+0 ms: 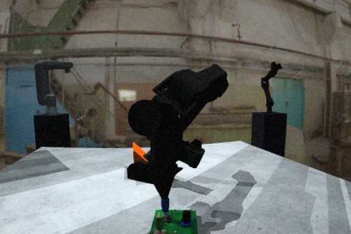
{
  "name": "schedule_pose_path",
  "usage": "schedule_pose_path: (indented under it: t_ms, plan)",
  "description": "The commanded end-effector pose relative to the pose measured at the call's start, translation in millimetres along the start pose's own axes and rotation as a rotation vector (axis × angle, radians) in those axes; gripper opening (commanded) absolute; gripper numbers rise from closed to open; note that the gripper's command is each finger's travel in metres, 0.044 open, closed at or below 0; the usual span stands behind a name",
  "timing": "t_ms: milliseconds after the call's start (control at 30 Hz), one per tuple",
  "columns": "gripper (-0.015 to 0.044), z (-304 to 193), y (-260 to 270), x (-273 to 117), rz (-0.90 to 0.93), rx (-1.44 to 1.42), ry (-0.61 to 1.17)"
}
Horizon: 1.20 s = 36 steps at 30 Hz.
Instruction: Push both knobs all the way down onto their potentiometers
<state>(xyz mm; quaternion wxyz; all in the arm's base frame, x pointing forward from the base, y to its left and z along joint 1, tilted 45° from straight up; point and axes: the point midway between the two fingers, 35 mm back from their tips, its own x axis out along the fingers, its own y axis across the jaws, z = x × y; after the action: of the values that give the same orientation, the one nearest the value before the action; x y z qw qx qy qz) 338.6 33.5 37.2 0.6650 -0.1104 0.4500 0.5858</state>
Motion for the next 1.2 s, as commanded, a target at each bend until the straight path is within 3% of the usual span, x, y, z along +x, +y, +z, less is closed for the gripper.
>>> schedule_pose_path:
  t_ms: [0, 1167]
  plan:
    - [0.0, 3.9, 0.8, 24.7, 0.042, -0.021, 0.005]
    - [0.0, 3.9, 1.0, 32.1, 0.042, -0.021, 0.005]
